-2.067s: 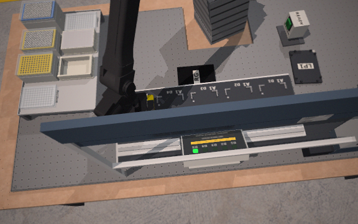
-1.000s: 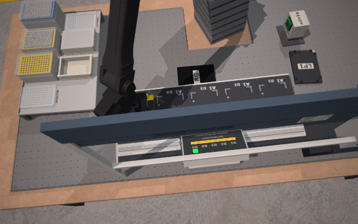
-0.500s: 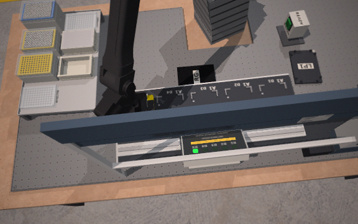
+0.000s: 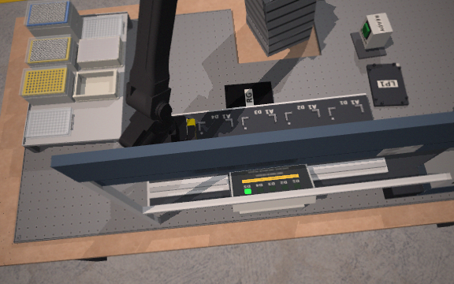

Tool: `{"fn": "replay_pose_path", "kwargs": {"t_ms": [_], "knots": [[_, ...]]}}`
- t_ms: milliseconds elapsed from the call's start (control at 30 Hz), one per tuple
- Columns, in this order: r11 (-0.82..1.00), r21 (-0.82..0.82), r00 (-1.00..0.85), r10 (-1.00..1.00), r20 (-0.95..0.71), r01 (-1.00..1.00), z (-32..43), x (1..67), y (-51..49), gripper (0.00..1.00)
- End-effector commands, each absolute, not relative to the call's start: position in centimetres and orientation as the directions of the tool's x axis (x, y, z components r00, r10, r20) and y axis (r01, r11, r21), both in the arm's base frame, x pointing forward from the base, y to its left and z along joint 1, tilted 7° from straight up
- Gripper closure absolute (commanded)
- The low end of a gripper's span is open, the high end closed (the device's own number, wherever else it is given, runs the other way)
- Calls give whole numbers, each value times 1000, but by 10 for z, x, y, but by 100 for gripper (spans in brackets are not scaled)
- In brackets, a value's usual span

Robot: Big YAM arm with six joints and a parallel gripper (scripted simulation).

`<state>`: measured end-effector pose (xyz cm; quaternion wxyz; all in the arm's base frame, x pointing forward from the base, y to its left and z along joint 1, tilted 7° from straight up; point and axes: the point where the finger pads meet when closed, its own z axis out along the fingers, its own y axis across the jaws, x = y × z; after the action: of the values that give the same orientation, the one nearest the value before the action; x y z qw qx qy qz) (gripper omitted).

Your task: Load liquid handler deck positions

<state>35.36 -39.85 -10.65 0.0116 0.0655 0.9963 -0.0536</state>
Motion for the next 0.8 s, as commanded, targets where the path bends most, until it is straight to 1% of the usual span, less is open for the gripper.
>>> {"fn": "replay_pose_path", "kwargs": {"t_ms": [0, 767], "knots": [[979, -141, -988, 136, -72, 145, -72, 360, -414, 0], [980, -141, -989, 131, -74, 140, -41, 365, -404, 0]]}}
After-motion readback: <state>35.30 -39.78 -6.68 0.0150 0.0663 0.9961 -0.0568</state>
